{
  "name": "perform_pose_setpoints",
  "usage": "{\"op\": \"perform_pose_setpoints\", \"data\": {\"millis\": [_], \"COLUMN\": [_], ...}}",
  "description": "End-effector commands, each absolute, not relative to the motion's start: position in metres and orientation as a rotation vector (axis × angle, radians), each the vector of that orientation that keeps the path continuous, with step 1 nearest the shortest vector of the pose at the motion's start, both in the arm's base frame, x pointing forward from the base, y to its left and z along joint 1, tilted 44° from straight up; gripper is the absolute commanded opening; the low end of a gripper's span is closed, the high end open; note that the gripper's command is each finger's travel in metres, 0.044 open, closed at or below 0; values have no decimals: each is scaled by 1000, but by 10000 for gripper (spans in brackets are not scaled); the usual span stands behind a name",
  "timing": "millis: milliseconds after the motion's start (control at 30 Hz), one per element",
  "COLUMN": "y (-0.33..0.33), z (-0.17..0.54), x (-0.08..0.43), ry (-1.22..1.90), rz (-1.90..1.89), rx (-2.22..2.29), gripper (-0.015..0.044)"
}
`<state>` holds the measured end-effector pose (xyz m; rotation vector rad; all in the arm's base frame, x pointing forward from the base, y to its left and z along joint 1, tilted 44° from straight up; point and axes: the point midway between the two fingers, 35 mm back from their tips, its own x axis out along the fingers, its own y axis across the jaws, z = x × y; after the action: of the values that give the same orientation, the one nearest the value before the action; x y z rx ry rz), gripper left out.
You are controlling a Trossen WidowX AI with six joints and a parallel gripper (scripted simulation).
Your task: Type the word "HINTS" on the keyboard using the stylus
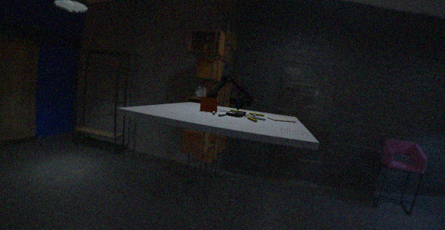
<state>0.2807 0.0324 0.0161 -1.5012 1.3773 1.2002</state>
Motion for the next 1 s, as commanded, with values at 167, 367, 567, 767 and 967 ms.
{"op": "perform_pose_setpoints", "data": {"millis": [167, 367, 567, 767, 967], "y": [34, 36, 37, 39, 38], "z": [13, 11, 10, 8, 9], "x": [279, 278, 278, 278, 278], "ry": [1382, 1382, 1382, 1382, 1382], "rz": [1200, 1200, 1200, 1200, 1200], "rx": [-1494, -1494, -1493, -1493, -1493], "gripper": [81, 81, 81, 81, 81]}}
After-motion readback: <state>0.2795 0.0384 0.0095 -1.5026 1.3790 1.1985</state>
